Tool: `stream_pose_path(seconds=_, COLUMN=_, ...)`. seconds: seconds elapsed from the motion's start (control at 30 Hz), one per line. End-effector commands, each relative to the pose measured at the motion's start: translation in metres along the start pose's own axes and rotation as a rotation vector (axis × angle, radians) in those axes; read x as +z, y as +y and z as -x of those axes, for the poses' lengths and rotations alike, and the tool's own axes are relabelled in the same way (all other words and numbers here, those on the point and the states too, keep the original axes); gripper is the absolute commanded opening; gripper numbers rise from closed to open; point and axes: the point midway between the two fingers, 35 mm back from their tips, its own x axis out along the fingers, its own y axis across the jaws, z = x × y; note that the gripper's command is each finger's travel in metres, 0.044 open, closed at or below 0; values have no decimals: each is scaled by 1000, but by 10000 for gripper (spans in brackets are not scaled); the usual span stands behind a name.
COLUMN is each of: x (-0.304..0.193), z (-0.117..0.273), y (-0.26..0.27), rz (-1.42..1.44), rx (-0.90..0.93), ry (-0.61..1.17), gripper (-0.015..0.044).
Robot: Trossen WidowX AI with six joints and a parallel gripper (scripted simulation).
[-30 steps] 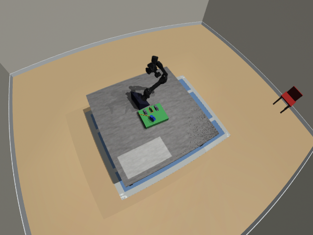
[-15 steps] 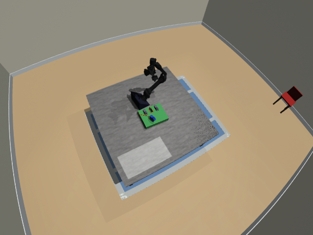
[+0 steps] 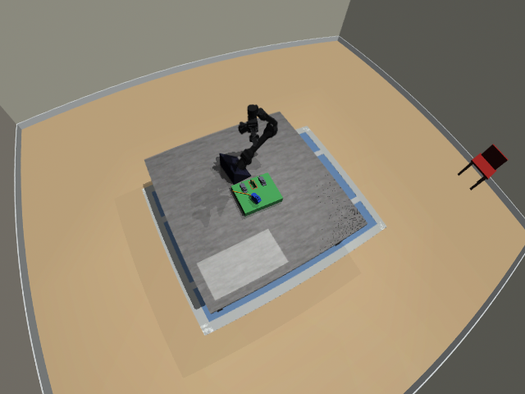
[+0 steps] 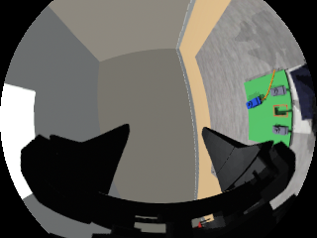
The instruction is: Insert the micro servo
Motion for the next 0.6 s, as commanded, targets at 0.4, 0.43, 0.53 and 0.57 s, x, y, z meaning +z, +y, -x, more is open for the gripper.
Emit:
stream_pose_path(seconds=0.4, x=15, z=-63, y=-41, rz=347, rx=-230, ry=43, gripper=440)
stream_pose_path(seconds=0.43, x=16, z=-66, y=-44, rz=371, rx=-245, ry=48, gripper=440)
stream_pose_path(seconds=0.53, x=17, z=-77, y=-53, rz=443, rx=-290, ry=67, gripper=440)
stream_pose_path(seconds=0.57, x=18, z=-80, y=-56, rz=467, rx=-304, ry=73, gripper=440)
